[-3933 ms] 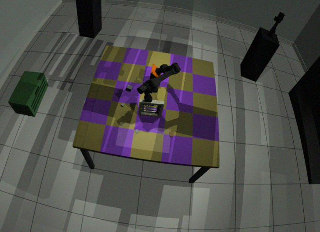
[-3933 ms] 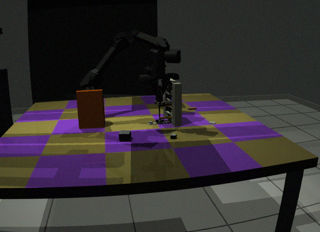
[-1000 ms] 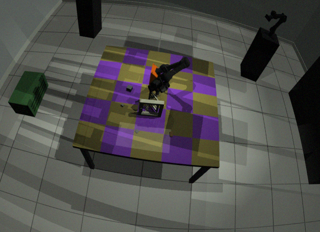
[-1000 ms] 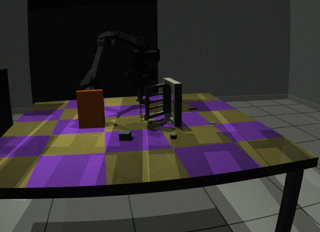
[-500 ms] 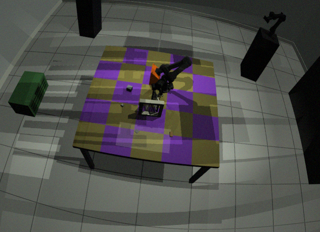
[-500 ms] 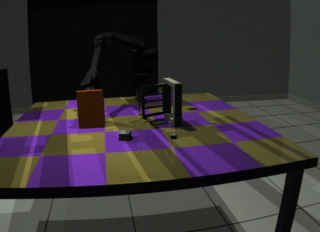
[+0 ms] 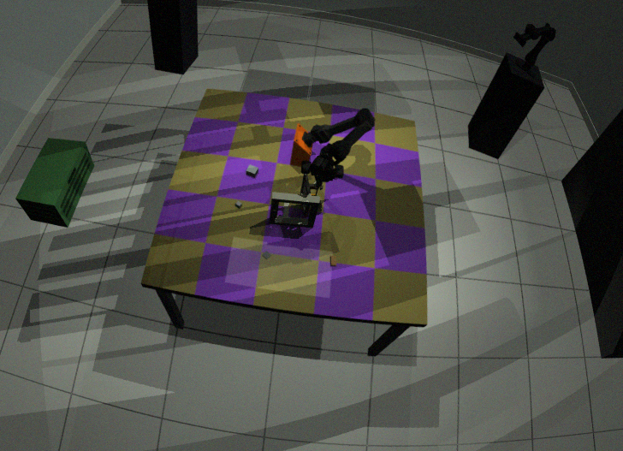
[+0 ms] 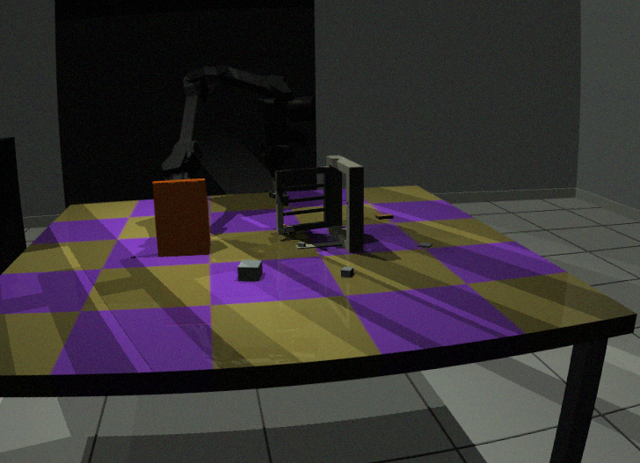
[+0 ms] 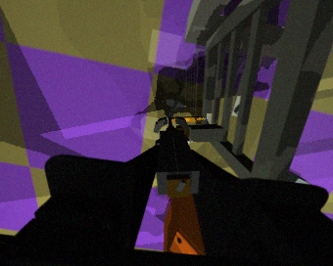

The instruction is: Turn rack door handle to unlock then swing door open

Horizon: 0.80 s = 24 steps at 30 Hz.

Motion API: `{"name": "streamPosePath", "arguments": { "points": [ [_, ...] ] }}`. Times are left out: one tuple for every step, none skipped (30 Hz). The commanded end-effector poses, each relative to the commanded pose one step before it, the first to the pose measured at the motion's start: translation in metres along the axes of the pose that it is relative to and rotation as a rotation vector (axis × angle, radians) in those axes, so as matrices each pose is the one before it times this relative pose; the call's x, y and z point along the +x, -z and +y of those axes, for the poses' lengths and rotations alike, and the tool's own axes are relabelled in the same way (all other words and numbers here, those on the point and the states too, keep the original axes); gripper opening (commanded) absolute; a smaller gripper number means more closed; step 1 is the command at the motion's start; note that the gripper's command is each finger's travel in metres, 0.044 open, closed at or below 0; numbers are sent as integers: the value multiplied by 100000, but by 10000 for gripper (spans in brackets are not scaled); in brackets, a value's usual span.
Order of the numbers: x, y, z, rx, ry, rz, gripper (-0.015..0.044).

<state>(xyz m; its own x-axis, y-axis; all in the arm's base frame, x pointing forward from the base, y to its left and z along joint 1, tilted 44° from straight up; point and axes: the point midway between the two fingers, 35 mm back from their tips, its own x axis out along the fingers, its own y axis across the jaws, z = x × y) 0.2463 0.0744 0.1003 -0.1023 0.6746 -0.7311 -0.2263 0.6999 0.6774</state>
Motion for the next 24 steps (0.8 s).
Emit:
{"name": "streamPosePath", "arguments": {
  "points": [
    [19,-306,820,6328,-755,-231,21],
    [0,-40,176,1347,-10,-3,21],
    [-1,-47,171,1325,-6,-3,21],
    [-1,-44,174,1343,-8,-3,21],
    [-1,-41,176,1343,-10,-3,21],
    [0,-39,179,1333,-9,-3,21],
    [0,-35,181,1338,-12,-2,21],
    [0,-24,141,1039,-11,-1,21],
    [0,-11,94,623,-8,0,21],
    [0,-4,31,208,-3,0,21],
    [0,0,0,0,0,0,21],
    [0,0,0,0,0,0,21],
    [0,0,0,0,0,0,21],
    [0,0,0,0,0,0,21],
    [0,0,0,0,0,0,21],
    [0,0,0,0,0,0,21],
    [0,0,0,0,0,0,21],
    [0,0,0,0,0,0,21],
    [0,0,0,0,0,0,21],
    [0,0,0,0,0,0,21],
    [0,0,0,0,0,0,21],
    [0,0,0,0,0,0,47],
    [0,0,0,0,0,0,73],
    [0,0,0,0,0,0,100]
  ]
}}
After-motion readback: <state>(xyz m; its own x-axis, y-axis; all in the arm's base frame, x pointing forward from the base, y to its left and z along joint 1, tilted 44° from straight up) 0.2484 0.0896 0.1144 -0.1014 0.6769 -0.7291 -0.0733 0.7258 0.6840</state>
